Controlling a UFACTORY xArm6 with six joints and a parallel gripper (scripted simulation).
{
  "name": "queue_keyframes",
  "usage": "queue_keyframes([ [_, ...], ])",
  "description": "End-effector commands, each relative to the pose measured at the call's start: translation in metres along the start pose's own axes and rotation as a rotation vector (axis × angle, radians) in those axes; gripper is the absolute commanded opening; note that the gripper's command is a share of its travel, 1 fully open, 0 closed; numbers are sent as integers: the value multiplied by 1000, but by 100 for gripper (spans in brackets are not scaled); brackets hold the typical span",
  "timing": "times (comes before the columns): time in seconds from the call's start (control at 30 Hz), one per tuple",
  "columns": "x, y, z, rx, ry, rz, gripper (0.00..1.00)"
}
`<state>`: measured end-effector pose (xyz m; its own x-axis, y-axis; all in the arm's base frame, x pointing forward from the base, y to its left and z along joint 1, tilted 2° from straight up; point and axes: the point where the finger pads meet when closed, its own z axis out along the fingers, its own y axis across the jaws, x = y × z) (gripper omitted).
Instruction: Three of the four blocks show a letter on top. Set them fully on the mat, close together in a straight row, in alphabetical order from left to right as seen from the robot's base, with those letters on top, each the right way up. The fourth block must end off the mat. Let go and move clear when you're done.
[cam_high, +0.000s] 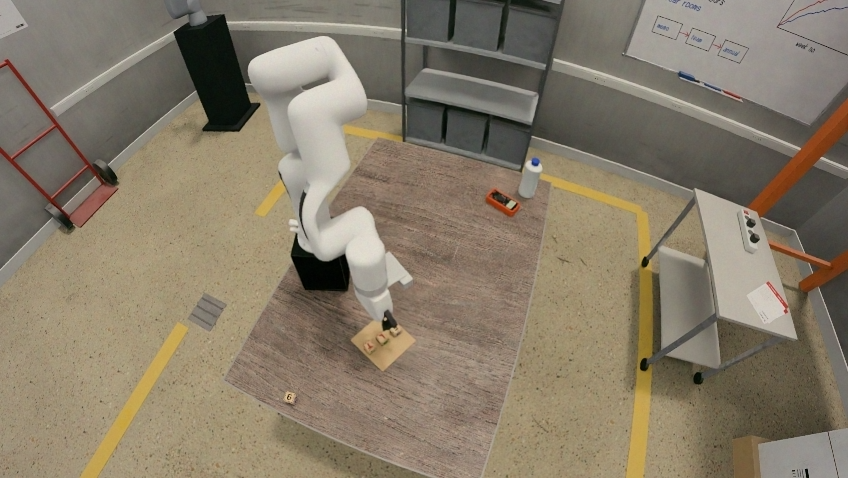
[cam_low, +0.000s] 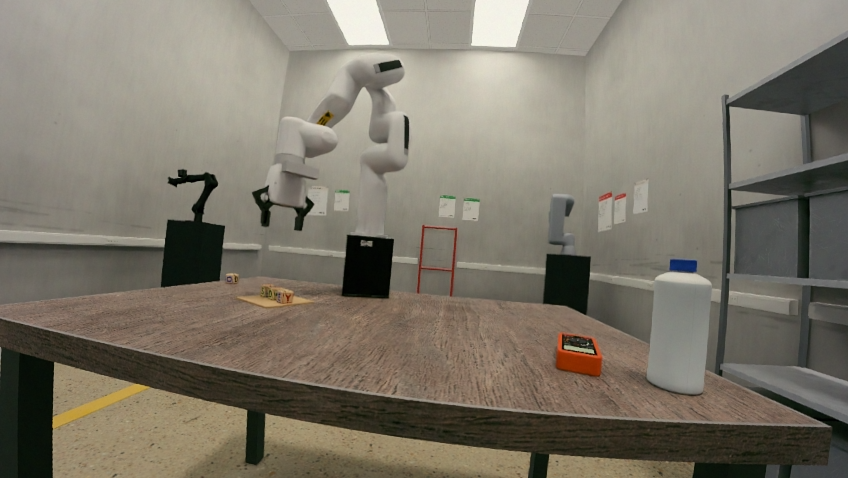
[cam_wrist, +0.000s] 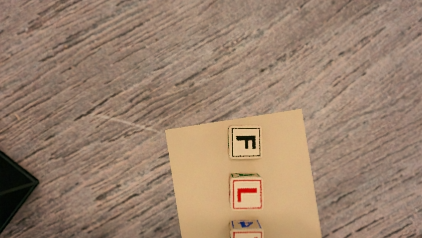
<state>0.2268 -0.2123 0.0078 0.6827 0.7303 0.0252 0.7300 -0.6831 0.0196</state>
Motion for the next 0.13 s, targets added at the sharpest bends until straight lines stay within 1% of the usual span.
queue_keyframes([
  [0.0,0,1,-1,-3,0,0,100],
  [0.1,0,1,-1,-3,0,0,100],
])
